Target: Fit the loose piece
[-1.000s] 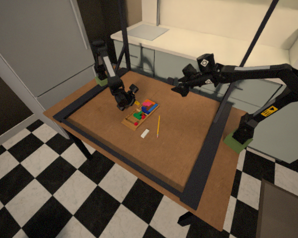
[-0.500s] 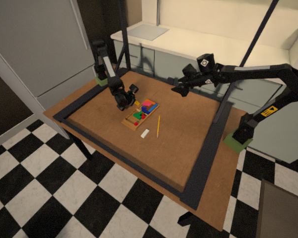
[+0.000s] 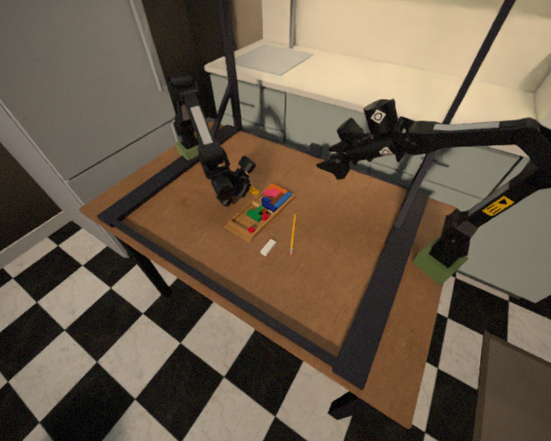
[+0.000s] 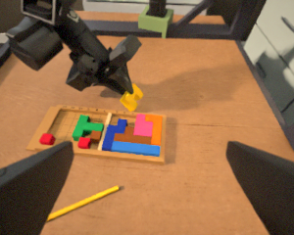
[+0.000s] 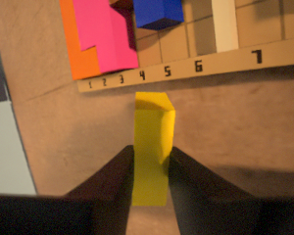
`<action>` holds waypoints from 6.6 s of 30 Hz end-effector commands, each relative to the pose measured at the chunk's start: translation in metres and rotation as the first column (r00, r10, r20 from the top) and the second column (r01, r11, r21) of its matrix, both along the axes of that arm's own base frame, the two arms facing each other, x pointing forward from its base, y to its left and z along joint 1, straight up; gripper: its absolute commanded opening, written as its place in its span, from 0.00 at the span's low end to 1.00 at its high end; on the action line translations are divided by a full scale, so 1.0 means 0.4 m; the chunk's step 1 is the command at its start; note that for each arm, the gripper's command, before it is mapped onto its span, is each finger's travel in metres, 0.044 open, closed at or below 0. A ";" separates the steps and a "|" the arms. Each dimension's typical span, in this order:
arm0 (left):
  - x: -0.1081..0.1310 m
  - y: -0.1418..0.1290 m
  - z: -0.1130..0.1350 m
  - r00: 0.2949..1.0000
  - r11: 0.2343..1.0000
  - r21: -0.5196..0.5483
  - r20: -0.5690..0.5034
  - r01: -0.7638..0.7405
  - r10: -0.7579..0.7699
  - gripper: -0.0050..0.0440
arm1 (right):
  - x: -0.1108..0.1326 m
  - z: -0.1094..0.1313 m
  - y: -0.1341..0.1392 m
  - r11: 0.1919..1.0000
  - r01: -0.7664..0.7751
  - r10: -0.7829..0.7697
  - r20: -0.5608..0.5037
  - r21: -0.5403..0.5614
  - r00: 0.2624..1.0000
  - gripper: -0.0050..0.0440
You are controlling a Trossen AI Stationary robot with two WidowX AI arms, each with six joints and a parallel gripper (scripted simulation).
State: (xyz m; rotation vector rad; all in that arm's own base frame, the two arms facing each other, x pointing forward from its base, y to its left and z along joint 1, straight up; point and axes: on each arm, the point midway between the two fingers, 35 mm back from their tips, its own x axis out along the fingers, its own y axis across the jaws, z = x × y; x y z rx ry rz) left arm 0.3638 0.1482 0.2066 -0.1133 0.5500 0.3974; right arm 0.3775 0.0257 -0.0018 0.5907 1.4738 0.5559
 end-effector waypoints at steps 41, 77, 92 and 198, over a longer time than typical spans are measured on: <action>0.001 0.002 0.028 1.000 1.000 0.010 0.026 -0.004 0.004 1.00 | 0.004 0.115 -0.090 0.997 -0.016 0.017 0.008 -0.077 1.000 0.62; 0.001 0.002 0.028 1.000 1.000 0.010 0.026 -0.004 0.004 1.00 | 0.000 -0.007 0.017 0.741 -0.015 0.006 -0.016 -0.671 1.000 0.49; 0.001 0.002 0.028 1.000 1.000 0.010 0.026 -0.004 0.004 1.00 | 0.013 -0.001 0.019 0.744 0.000 0.007 0.008 -0.668 1.000 0.37; 0.001 0.002 0.028 1.000 1.000 0.010 0.026 -0.004 0.004 1.00 | 0.153 0.140 0.080 0.192 0.734 -0.973 -0.030 -0.652 0.227 0.00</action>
